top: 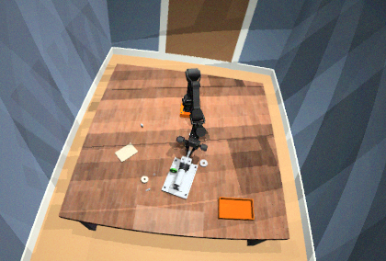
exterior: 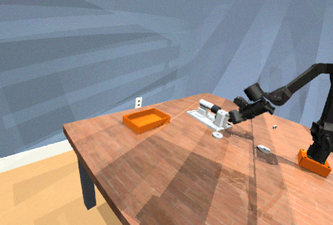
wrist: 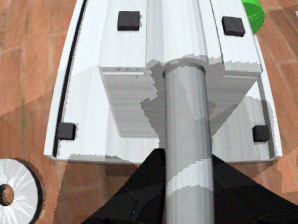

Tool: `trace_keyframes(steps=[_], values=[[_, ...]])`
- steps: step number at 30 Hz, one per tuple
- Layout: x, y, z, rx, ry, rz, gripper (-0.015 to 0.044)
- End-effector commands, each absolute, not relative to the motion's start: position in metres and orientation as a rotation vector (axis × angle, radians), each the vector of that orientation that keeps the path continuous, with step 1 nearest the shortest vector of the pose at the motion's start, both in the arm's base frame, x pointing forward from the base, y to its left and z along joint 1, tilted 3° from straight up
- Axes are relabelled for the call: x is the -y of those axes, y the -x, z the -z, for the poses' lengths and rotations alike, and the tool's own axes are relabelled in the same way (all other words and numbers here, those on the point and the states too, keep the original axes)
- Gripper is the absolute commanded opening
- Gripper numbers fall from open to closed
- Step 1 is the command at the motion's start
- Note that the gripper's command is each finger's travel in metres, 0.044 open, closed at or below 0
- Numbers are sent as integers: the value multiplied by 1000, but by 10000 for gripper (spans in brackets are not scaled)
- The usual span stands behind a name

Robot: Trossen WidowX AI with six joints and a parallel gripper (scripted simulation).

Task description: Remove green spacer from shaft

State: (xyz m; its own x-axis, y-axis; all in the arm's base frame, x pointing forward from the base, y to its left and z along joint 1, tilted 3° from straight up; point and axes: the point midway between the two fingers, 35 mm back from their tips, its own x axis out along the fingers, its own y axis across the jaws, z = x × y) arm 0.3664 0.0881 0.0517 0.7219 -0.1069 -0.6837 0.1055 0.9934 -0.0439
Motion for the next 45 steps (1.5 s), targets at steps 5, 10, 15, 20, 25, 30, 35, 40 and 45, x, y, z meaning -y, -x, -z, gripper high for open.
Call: trace_keyframes(steps=[5, 10, 15, 20, 25, 30, 35, 40, 45], values=[[-89, -373, -55, -745, 3, 114, 0], [-88, -375, -55, -745, 3, 114, 0], [-88, -377, -55, -745, 3, 114, 0], [-88, -378, -55, -745, 3, 114, 0], [-88, -380, -55, -745, 3, 114, 0], [-88, -381, -55, -745, 3, 114, 0], [-88, -382, -55, -745, 3, 114, 0], [-88, -383, -55, -744, 3, 114, 0], [-87, -385, -56, -744, 3, 114, 0]])
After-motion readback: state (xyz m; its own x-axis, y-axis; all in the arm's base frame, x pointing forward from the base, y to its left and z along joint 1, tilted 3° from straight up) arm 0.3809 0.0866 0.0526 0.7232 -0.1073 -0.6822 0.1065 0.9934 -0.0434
